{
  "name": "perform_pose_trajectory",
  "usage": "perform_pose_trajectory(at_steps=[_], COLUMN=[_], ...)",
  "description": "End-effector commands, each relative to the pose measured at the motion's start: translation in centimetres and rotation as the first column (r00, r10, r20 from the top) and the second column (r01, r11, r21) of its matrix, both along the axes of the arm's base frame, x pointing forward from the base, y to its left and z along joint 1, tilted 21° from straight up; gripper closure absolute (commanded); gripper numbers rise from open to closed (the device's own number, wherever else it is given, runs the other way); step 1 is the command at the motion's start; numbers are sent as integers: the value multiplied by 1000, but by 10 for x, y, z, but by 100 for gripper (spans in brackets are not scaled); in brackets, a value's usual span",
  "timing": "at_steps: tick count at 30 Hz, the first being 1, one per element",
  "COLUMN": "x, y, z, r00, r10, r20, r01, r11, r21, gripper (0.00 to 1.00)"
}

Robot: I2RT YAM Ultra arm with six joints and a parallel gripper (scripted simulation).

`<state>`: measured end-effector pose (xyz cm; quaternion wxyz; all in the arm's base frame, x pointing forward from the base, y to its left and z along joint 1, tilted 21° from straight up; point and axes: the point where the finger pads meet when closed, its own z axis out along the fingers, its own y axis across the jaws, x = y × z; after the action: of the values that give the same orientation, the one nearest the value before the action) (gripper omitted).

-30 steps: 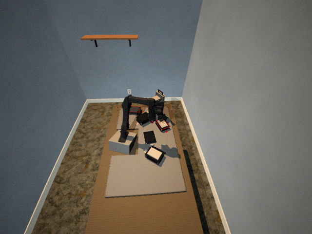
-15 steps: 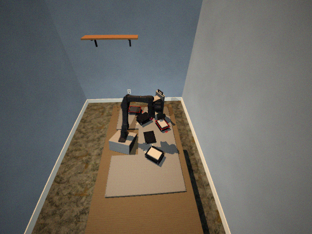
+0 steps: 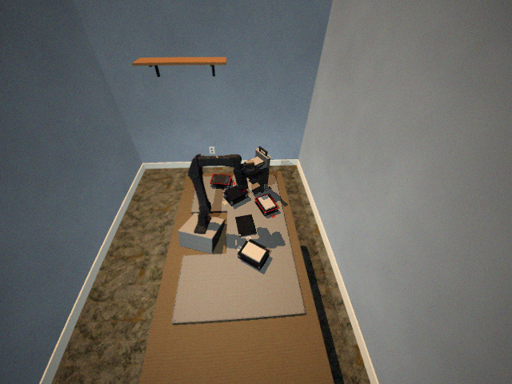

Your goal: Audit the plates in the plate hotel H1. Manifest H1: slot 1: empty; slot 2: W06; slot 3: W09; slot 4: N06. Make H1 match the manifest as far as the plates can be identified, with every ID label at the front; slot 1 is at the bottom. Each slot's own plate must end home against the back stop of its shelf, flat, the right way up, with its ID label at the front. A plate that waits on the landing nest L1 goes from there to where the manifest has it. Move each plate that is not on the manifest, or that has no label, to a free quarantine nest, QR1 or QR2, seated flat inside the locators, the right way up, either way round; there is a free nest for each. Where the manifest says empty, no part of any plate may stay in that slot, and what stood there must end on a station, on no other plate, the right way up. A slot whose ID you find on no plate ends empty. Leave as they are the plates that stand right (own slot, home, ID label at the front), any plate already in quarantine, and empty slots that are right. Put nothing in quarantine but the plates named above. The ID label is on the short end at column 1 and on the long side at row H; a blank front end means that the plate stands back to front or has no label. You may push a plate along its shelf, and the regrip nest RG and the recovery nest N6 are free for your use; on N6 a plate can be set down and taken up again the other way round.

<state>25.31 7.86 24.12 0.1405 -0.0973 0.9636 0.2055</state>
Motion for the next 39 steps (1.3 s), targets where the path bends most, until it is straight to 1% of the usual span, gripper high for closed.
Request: perform_pose_trajectory(at_steps=[1,8,9,10,15,17,24,32,34,39], x=[8,1,1,3,3,3,3,3,3,3], y=[7,25,25,20,20,20,20,20,20,21], z=[6,12,12,12,12,12,12,12,12,12], r00=[997,983,980,976,955,955,917,860,860,818], r10=[-19,-5,-4,-22,-6,-6,0,0,0,-3], r20=[77,184,199,215,295,295,399,510,510,575], r01=[16,-7,-11,5,-23,-23,-55,-93,-93,-118], r11=[999,998,997,997,995,995,990,983,983,978], r21=[28,67,72,77,97,97,127,157,157,174], gripper=[100,100,100,100,100,100,100,100,100,100])
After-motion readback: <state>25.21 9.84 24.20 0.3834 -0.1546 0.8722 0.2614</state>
